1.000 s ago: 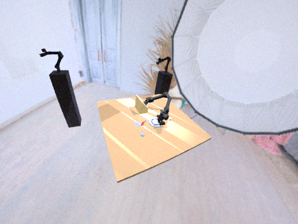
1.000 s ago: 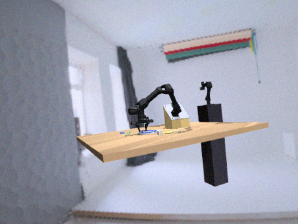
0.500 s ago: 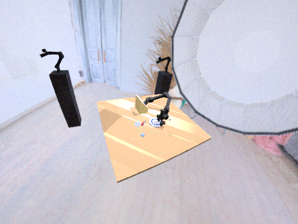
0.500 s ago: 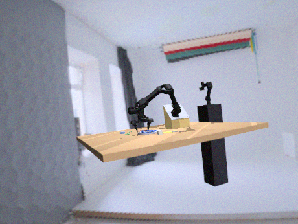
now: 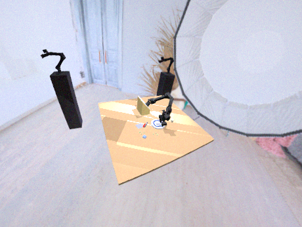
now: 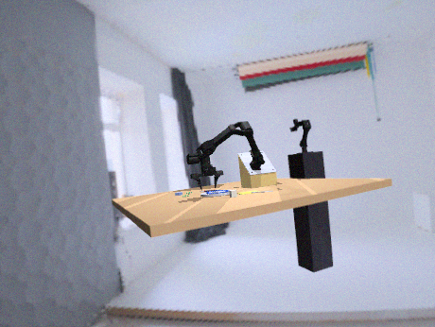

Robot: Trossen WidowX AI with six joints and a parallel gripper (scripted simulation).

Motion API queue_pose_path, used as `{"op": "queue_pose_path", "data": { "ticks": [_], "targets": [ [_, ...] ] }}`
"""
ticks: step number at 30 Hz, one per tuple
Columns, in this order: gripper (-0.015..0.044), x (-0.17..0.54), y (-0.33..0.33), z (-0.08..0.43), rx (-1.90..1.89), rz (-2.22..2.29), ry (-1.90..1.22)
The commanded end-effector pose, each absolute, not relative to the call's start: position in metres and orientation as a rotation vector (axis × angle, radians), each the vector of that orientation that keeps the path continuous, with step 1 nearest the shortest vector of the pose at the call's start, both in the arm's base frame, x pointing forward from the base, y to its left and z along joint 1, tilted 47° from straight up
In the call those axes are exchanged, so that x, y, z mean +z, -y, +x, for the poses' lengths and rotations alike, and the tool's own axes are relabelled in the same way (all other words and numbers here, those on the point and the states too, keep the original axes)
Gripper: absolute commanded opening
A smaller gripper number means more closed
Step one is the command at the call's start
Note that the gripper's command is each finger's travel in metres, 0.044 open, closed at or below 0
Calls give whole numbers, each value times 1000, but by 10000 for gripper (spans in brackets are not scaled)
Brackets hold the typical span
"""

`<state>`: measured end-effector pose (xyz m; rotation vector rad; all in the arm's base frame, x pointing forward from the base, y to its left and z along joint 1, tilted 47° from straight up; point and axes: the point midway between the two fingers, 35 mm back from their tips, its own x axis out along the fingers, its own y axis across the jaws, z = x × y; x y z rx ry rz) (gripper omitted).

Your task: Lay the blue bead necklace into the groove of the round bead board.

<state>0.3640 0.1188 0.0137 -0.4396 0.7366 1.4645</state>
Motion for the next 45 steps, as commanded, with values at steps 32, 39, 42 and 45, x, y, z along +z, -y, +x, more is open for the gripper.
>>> {"op": "queue_pose_path", "data": {
  "ticks": [32,39,42,45],
  "targets": [
    [120,-6,-132,364,1439,-409,-759],
    [15,-4,-131,365,1440,-416,-756],
    [0,-4,-131,365,1440,-416,-756],
    [0,-4,-131,365,1440,-416,-756]
  ]
}}
